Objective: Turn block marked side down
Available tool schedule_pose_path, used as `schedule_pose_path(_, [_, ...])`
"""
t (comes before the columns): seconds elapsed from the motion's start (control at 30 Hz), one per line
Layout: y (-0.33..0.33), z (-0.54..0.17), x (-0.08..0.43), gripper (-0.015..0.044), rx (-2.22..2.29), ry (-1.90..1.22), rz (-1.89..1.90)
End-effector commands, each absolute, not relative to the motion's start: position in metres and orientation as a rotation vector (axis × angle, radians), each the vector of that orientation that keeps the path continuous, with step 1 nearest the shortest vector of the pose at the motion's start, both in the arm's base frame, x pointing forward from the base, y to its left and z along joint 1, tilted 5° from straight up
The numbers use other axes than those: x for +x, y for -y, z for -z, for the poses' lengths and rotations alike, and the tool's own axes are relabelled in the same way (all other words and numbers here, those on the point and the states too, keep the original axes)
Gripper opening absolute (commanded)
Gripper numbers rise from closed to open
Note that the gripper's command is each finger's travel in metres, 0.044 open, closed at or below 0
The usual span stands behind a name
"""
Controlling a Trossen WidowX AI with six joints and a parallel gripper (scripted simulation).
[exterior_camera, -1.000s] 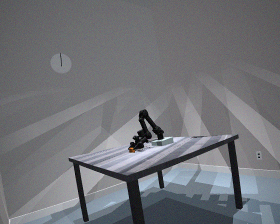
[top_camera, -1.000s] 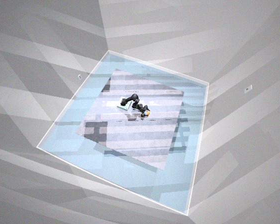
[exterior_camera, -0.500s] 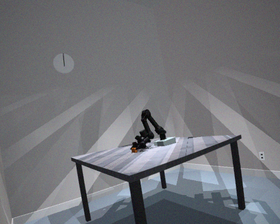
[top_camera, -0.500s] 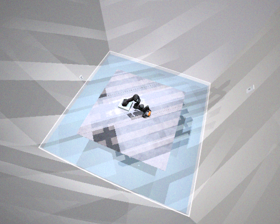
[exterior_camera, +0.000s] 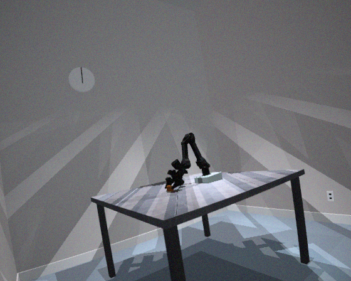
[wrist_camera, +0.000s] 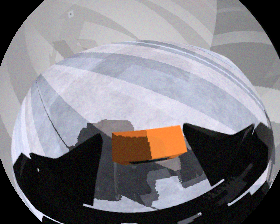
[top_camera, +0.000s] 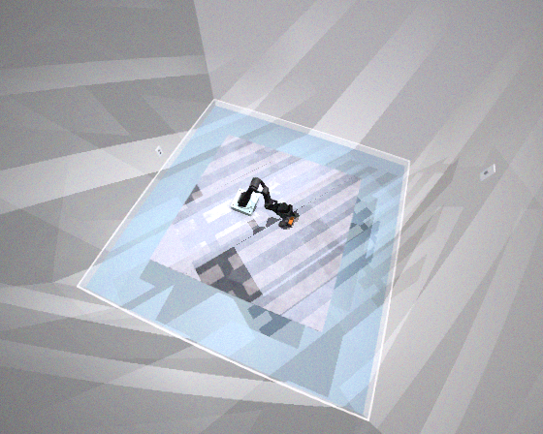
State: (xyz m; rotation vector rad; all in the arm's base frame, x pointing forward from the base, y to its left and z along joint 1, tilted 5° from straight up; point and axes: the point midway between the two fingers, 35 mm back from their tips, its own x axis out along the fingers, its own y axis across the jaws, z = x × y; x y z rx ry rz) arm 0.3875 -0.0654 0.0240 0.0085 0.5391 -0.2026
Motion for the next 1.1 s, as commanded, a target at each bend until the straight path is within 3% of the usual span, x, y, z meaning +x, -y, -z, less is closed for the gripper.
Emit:
schedule_pose_path(0.0, [0.062, -0.087, 0.372, 0.044, 0.042, -0.733, 0.216])
schedule_pose_path(0.67, [0.059, -0.09, 0.355, 0.044, 0.05, -0.852, 0.216])
schedule_pose_path(1.07, [0.064, -0.11, 0.387, 0.044, 0.091, -1.226, 0.207])
